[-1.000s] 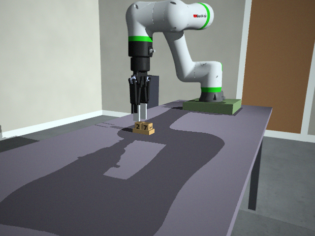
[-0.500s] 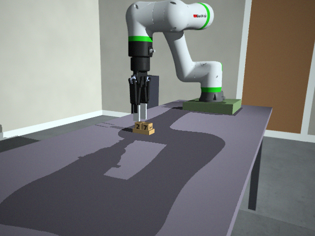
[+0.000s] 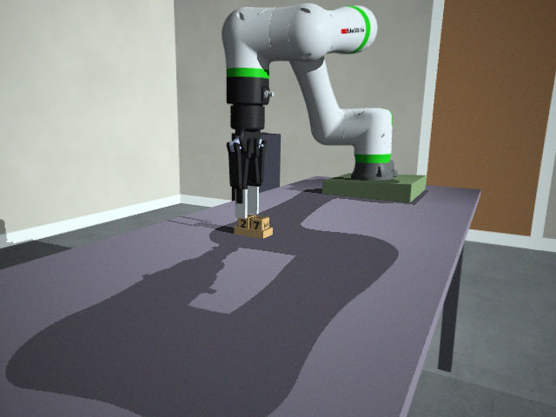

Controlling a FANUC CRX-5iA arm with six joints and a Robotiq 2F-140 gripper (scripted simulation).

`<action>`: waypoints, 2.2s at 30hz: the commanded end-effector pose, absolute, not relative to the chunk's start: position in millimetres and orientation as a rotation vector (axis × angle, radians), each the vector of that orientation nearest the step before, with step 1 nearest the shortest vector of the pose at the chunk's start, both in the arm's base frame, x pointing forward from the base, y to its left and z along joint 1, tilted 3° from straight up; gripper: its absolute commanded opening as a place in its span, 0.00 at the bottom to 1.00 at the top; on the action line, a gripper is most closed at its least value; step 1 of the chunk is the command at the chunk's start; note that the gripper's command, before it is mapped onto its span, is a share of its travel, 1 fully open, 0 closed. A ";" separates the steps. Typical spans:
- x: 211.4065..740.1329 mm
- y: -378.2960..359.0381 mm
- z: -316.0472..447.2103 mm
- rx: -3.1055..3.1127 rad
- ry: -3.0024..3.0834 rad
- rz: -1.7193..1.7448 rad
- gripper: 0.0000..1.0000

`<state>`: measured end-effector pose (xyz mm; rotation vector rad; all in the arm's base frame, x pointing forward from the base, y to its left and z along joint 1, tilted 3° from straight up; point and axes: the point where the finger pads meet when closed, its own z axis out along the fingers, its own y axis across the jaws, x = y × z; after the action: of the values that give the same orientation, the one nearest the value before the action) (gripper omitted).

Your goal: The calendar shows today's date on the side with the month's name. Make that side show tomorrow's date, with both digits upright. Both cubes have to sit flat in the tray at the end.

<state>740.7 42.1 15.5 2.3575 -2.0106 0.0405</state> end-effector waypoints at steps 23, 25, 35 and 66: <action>740.7 41.0 -6.1 2.358 -2.011 0.041 0.36; 740.7 41.0 -6.1 2.358 -2.011 0.041 0.36; 740.7 41.0 -6.1 2.358 -2.011 0.041 0.36; 740.7 41.0 -6.1 2.358 -2.011 0.041 0.25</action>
<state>740.6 41.0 -6.2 2.3577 -2.0107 0.0409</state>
